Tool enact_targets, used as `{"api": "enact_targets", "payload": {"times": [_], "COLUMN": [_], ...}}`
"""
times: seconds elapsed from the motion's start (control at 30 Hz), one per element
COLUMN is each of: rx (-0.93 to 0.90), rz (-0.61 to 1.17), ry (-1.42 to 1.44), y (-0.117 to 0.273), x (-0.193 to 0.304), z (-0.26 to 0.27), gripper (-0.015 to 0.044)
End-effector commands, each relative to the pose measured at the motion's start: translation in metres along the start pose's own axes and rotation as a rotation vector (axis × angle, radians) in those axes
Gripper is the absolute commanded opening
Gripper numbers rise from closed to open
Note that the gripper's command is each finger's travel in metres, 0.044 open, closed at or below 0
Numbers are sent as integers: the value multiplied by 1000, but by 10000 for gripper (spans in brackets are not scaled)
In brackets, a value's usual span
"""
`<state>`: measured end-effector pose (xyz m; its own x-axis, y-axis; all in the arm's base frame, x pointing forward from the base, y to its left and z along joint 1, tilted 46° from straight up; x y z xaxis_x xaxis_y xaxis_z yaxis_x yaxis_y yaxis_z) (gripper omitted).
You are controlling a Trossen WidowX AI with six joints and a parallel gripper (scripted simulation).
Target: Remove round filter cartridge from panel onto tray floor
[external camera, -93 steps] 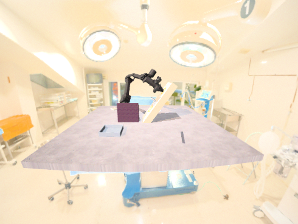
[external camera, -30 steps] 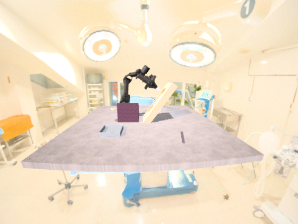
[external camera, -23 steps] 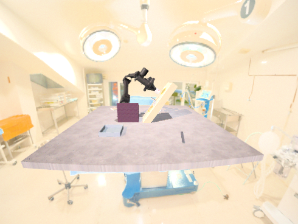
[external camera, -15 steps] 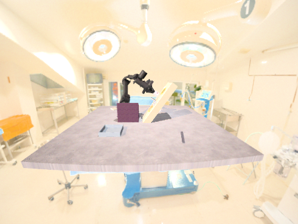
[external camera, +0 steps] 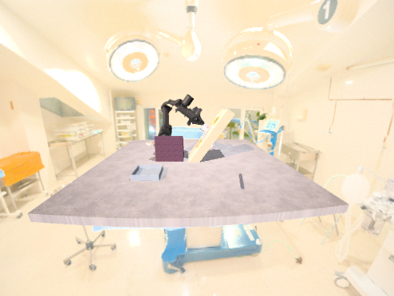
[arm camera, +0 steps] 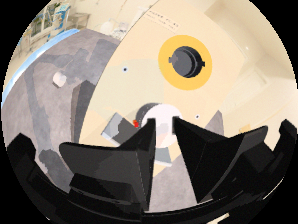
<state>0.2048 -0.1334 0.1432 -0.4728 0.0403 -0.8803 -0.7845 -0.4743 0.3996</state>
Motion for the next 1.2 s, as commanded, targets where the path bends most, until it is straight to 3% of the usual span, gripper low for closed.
{"api": "enact_targets", "payload": {"times": [0.0,0.17,0.43,0.73,1.13,1.17], "rx": [0,0,1,1,3,0], "rz": [-1,-5,-5,-5,-3,4], "ry": [1,6,7,7,6,-7], "y": [0,0,9,9,55,53], "x": [0,3,-57,-59,-110,-108], "z": [0,3,-39,-40,-76,-75], "gripper": [95,95,95,95,410,384]}}
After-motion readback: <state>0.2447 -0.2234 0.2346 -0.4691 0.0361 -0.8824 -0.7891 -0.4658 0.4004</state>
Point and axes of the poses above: the point midway between the two fingers, 35 mm back from their tips, its own y axis back along the fingers, its own z axis across the jaws, x = y × z, the point moved 8 cm from there along y, back along the fingers
